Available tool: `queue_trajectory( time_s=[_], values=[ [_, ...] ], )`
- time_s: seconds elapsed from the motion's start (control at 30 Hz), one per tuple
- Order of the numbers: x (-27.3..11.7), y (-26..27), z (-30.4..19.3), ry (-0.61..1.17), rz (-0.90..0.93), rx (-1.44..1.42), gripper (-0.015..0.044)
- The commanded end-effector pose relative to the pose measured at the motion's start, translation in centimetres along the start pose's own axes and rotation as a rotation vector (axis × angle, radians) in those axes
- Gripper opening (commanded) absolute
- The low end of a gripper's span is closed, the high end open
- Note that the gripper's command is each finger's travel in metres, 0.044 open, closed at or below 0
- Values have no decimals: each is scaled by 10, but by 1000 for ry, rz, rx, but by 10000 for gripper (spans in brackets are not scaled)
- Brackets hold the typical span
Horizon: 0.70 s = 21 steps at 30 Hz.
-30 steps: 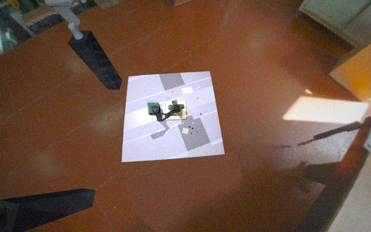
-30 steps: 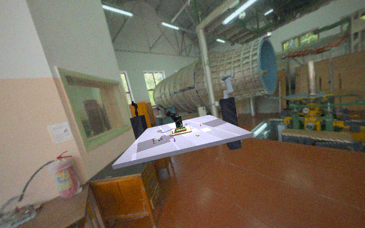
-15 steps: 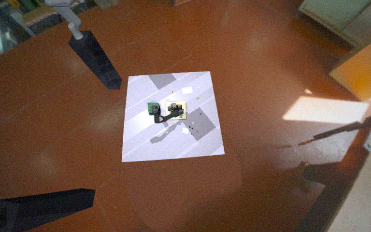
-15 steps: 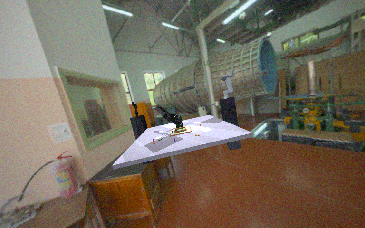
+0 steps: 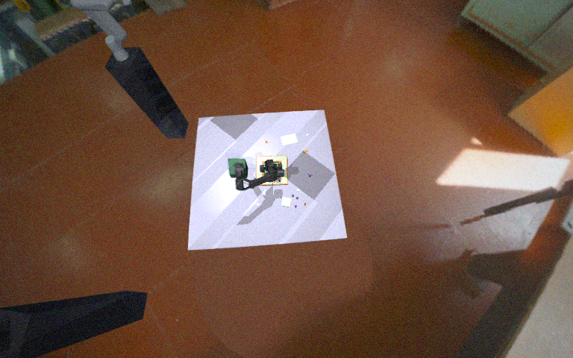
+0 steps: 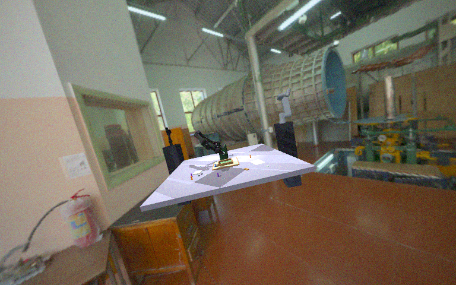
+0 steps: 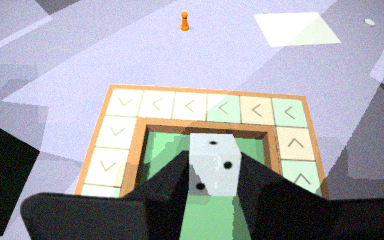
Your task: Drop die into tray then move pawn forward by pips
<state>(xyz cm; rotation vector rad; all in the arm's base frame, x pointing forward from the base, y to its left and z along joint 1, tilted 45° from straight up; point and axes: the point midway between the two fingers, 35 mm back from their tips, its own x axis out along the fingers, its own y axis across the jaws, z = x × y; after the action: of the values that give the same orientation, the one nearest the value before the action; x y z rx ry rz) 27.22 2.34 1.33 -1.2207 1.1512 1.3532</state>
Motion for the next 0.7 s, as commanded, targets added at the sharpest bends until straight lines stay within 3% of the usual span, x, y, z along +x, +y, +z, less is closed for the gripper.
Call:
queue_trajectory(
  time_s=[0.0, 0.43, 0.67],
  values=[
    [-2, -1, 1, -7, -4, 3, 0],
    [0, 0, 0, 0, 0, 0, 0],
    [0, 0, 0, 0, 0, 0, 184]
  ],
)
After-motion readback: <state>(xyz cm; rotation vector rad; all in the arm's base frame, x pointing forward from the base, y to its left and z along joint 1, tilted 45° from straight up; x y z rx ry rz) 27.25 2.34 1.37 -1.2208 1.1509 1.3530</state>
